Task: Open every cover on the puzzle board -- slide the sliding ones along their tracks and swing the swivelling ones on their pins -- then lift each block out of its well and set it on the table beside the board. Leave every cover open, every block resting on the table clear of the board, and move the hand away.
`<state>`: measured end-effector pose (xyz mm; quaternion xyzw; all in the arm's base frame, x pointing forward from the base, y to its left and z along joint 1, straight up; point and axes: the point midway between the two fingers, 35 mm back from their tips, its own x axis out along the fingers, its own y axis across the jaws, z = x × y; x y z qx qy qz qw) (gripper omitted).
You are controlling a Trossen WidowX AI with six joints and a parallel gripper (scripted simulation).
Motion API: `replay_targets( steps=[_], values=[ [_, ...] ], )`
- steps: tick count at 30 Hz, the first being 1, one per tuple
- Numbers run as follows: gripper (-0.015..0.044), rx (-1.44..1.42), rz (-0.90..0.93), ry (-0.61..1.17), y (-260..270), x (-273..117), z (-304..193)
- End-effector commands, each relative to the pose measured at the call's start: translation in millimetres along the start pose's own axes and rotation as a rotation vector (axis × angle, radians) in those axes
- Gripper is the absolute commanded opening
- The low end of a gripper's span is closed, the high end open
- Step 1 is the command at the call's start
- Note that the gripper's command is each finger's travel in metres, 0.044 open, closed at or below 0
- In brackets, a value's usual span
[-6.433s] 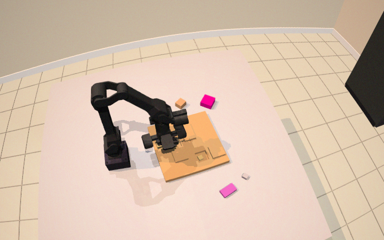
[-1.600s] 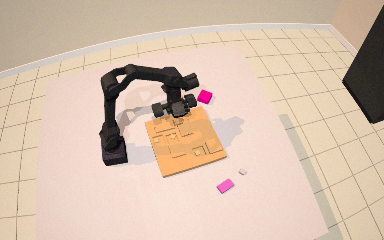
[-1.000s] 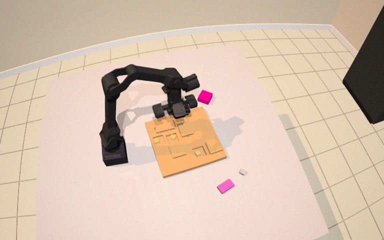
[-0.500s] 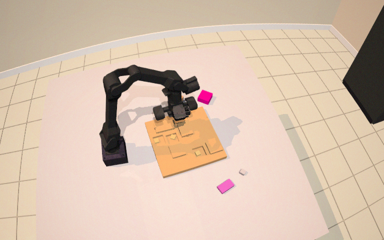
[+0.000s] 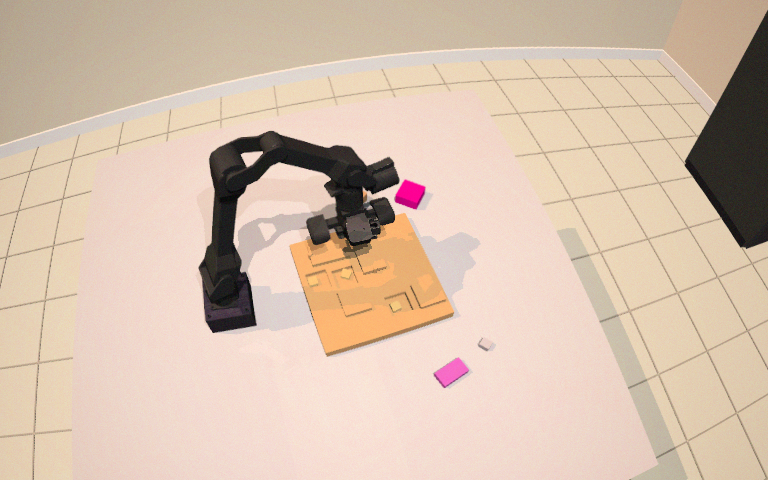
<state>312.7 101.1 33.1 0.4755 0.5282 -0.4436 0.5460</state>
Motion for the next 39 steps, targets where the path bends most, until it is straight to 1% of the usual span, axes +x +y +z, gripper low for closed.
replay_targets(
  steps=[1,19,39],
  values=[
    [0.0000,0.004,-0.016,-0.006,-3,9,1],
    [0.0000,0.004,-0.016,-0.006,-5,27,2],
    [0.0000,0.004,-0.014,-0.005,13,27,-4]
  ],
)
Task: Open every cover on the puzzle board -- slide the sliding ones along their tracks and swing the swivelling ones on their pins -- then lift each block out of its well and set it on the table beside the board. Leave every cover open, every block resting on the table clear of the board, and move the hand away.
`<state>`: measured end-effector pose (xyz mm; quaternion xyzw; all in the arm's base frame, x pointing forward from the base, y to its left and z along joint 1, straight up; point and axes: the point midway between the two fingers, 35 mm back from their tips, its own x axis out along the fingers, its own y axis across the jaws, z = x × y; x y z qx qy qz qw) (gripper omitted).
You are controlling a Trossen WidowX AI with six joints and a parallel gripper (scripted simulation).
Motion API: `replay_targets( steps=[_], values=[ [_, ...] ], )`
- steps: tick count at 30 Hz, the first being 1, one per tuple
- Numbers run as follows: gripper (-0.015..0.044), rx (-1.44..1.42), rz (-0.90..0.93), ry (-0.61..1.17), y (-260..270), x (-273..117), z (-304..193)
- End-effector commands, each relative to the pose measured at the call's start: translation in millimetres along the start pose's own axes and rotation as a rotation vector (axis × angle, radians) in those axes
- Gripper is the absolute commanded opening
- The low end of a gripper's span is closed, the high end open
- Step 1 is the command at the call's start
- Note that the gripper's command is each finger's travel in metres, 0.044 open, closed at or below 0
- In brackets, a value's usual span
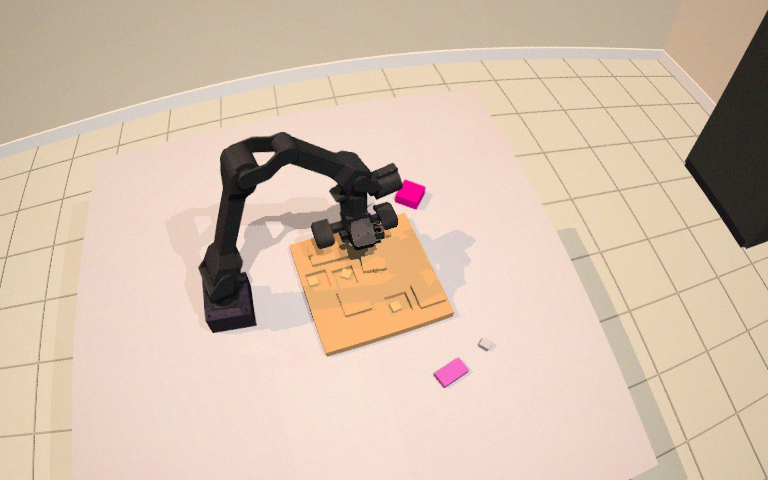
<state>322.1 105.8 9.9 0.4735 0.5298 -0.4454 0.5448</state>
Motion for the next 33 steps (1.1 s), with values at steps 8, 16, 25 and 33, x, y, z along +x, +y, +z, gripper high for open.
replay_targets(
  steps=[8,16,25,33],
  values=[
    [0.0000,0.005,-0.007,-0.005,11,3,-1],
    [0.0000,0.005,-0.006,-0.005,21,3,-2],
    [0.0000,0.005,-0.006,-0.005,30,2,-1],
    [0.0000,0.005,-0.005,-0.005,40,2,1]
  ],
)
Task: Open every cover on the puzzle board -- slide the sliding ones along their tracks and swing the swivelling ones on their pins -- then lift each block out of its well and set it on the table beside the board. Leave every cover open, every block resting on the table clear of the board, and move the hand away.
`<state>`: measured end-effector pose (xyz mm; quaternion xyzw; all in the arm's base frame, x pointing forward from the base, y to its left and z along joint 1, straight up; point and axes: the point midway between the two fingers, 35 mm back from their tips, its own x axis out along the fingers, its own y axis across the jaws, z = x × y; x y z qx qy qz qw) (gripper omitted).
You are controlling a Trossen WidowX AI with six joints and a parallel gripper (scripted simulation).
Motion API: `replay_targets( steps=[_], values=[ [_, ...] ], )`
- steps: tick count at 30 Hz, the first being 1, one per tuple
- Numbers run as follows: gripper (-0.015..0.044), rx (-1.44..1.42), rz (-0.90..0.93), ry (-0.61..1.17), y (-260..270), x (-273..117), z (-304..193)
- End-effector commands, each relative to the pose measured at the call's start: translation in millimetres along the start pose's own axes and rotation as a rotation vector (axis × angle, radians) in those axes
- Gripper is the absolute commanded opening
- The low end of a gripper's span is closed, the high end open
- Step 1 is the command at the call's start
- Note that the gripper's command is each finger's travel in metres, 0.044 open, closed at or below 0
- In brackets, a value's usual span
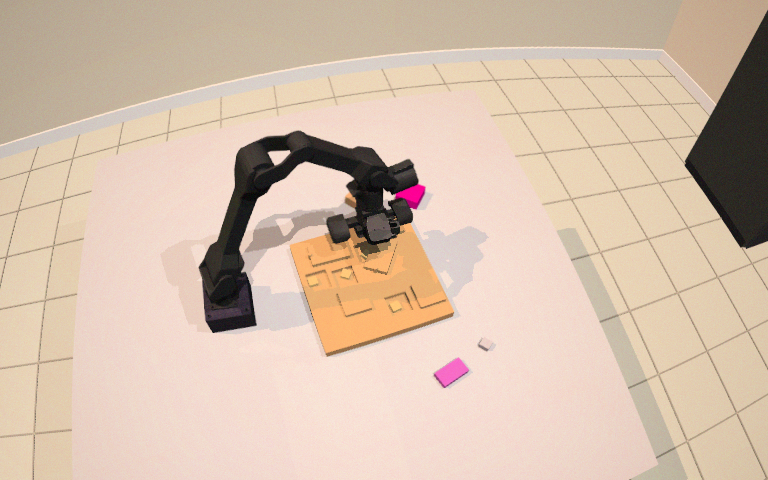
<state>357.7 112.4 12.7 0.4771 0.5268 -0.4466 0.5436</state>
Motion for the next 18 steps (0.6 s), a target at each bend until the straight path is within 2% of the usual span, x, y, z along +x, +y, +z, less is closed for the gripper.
replay_targets(
  steps=[1,18],
  values=[
    [0.0000,-0.005,-0.009,-0.005,5,3,2],
    [0.0000,-0.005,-0.008,-0.006,23,3,9]
  ],
)
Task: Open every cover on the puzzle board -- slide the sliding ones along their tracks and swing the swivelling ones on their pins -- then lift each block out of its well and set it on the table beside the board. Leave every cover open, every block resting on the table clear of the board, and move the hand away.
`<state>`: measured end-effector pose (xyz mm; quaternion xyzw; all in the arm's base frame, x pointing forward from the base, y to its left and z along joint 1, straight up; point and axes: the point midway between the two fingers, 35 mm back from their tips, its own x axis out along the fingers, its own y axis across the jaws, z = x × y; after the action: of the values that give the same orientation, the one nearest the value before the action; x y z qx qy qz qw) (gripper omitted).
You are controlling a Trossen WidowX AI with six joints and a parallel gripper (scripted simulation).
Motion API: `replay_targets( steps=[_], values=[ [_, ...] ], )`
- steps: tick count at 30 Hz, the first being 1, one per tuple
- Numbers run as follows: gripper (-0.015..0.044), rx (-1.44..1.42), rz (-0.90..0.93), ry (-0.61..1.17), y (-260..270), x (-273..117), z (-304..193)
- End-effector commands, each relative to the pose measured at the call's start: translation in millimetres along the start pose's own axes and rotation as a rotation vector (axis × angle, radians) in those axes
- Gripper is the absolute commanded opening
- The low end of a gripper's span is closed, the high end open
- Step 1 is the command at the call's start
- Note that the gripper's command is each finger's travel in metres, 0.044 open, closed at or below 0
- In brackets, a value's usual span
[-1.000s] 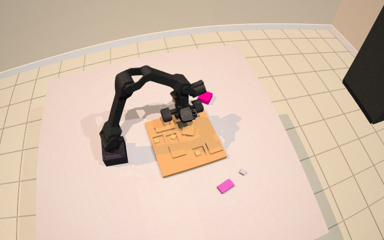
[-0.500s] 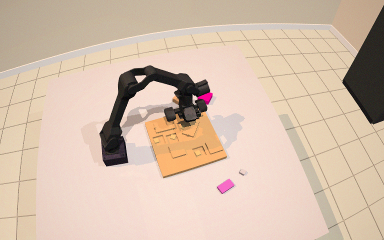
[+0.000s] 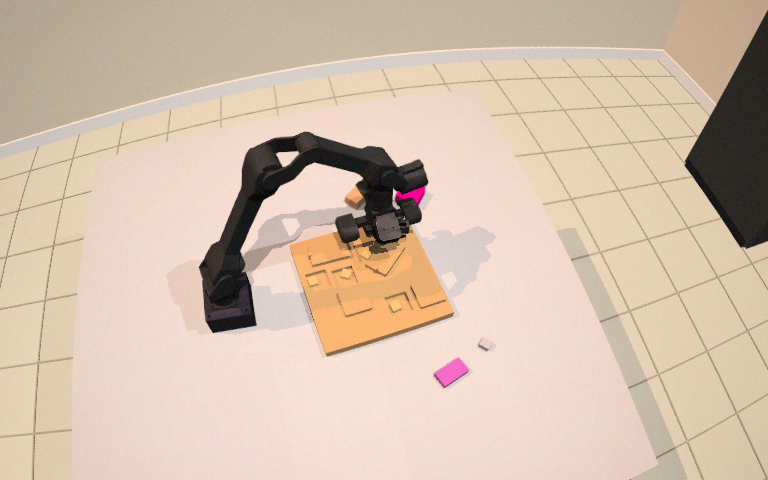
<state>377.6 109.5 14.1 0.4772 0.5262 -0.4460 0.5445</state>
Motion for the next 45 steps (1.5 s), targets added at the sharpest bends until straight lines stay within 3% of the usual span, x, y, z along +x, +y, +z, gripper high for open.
replay_targets(
  steps=[1,45],
  values=[
    [0.0000,-0.004,-0.010,-0.005,4,4,4],
    [0.0000,-0.004,-0.007,-0.008,39,3,38]
  ],
)
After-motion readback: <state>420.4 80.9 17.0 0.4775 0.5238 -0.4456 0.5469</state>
